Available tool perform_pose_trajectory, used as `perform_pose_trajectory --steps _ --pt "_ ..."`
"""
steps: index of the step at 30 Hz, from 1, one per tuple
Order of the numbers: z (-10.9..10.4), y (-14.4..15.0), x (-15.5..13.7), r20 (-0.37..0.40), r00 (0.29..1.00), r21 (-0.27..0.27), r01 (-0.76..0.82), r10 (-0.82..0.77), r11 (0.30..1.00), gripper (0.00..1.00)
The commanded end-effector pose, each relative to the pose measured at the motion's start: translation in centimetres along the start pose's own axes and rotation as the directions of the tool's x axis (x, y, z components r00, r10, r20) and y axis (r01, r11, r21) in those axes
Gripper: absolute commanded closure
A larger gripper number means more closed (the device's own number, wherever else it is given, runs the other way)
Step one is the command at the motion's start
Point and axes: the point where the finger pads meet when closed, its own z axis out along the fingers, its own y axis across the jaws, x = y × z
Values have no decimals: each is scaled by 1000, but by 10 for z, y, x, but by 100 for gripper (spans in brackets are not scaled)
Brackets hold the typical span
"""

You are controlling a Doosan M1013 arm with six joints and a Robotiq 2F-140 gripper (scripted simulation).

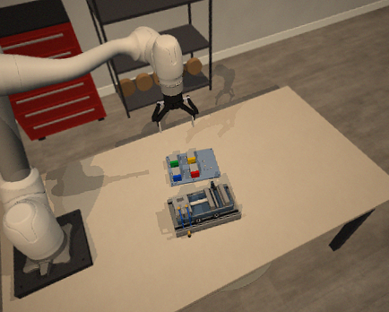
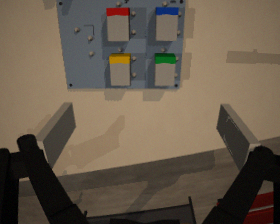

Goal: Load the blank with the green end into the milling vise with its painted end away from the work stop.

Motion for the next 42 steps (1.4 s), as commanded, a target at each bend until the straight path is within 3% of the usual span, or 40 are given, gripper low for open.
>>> perform_pose_trajectory --steps 1,42 --pt "-1 0 -3 0 1000 0 0 0 1000 0" --pt "-2 0 -8 0 1000 0 0 0 1000 0"
